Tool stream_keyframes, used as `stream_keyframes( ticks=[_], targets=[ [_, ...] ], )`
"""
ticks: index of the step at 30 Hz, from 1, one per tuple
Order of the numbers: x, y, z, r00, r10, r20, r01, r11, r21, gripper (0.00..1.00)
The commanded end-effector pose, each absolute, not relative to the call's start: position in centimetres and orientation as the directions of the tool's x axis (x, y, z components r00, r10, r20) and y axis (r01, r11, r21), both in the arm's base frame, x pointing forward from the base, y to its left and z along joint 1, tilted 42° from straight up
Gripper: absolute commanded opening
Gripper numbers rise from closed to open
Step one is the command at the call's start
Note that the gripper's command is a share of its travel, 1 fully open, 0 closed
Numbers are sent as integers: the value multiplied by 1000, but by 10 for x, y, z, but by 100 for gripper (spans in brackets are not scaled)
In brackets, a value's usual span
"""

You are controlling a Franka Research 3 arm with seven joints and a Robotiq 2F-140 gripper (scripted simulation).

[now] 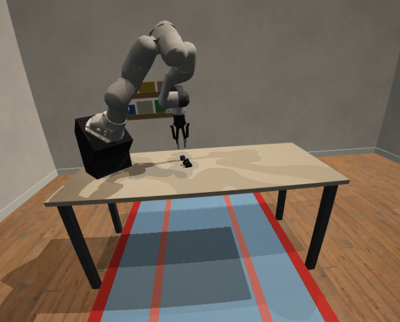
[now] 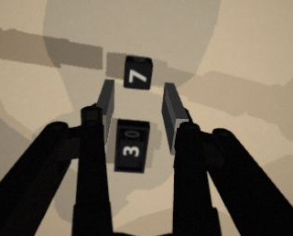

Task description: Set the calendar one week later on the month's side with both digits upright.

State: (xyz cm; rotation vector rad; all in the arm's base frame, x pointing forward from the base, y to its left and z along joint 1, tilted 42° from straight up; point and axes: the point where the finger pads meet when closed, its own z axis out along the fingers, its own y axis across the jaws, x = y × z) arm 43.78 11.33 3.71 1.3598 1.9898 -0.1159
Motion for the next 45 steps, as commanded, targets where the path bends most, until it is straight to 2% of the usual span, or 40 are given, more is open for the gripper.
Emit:
stream_keyframes(
  ticks=[1,45],
  targets=[
    [440,111,36,-192,776,-601,843,444,305,28],
    [464,90,1,-192,776,-601,843,444,305,28]
  ],
)
